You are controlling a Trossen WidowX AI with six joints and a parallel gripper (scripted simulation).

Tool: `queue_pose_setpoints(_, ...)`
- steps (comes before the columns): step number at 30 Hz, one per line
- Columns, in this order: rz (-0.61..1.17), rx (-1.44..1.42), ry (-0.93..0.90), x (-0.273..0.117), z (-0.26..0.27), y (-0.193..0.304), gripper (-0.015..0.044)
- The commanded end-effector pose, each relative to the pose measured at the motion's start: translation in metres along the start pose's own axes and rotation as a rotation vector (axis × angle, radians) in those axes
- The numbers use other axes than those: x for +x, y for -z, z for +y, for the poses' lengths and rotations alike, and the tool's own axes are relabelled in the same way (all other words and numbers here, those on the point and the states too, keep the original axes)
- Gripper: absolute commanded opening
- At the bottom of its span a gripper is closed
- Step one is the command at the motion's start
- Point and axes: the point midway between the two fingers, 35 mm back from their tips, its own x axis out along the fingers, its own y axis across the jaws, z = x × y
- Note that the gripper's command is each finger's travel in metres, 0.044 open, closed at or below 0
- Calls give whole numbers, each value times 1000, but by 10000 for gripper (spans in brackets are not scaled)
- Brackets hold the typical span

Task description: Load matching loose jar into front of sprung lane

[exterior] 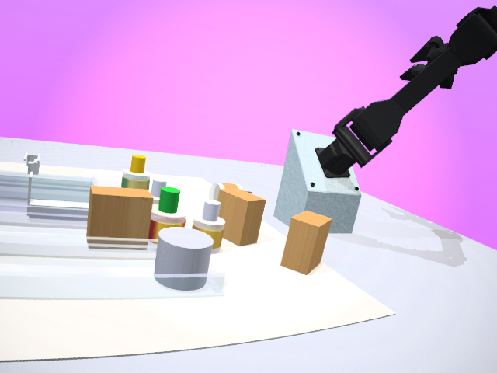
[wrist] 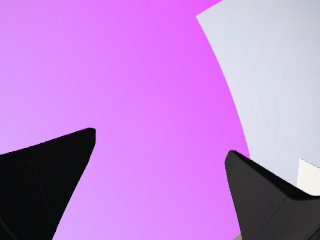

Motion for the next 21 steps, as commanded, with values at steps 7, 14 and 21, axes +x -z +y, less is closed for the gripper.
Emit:
queue_pose_setpoints(7, 112, -295, 82, 28, -13, 93, 440)
queue_pose_setpoints(14, 263, -670, 175, 51, -55, 204, 440)
queue_pose_setpoints(21, 434, -1054, 262, 59, -126, 302, 440)
